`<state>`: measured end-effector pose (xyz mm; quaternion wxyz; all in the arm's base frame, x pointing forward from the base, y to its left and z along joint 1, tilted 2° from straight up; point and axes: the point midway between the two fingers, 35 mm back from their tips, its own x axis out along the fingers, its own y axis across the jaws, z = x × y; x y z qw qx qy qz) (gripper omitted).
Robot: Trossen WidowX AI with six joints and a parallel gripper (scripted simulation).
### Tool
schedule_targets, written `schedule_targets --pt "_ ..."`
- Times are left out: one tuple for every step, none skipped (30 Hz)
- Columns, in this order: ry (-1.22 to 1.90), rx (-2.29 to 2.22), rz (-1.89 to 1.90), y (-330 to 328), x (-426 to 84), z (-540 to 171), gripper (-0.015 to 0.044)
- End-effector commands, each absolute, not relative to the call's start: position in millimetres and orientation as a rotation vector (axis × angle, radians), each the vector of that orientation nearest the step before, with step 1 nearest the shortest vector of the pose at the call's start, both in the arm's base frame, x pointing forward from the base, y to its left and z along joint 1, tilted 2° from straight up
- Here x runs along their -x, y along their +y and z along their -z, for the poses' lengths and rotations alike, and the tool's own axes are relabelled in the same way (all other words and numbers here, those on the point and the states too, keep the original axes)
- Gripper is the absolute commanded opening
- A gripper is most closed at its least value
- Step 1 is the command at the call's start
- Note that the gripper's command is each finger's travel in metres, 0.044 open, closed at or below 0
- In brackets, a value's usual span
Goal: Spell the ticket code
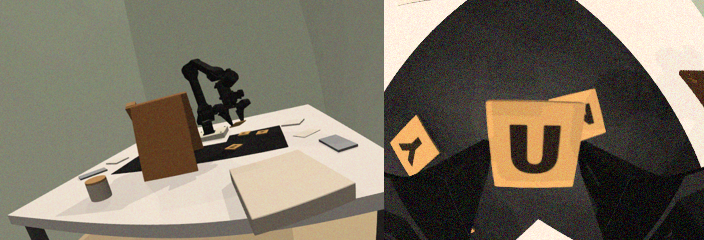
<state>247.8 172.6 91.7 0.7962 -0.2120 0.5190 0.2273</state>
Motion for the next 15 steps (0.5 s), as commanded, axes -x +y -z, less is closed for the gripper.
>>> schedule_targets --pt "1.031 0.372 -0.405 160.0 -261.6 -106.2 0.0000" --pt "1.010 0.353 -0.387 157.1 -265.0 -110.3 0.0000" --pt "0.988 0.334 -0.369 154.1 -268.3 -114.6 0.0000" --pt "0.966 0.314 -0.351 151.0 -271.5 -118.8 0.0000" --pt "0.944 0.295 -0.333 147.8 -274.6 -123.2 0.0000" --pt "0.922 0.276 -0.315 144.5 -277.6 -127.6 0.0000" --pt "0.899 0.257 -0.297 141.1 -280.4 -132.0 0.0000" --pt "0.877 0.238 -0.279 137.7 -283.2 -136.6 0.0000" --pt "0.854 0.219 -0.261 134.1 -285.8 -141.1 0.0000" --pt "0.832 0.200 -0.243 130.4 -288.3 -145.7 0.0000" --pt "0.809 0.180 -0.225 126.7 -290.6 -150.4 0.0000" --pt "0.786 0.162 -0.208 122.9 -292.8 -155.1 0.0000" --pt "0.763 0.143 -0.190 119.0 -294.9 -159.8 0.0000" --pt "0.740 0.124 -0.172 115.0 -296.8 -164.6 0.0000" --pt "0.717 0.105 -0.155 110.9 -298.6 -169.4 0.0000"
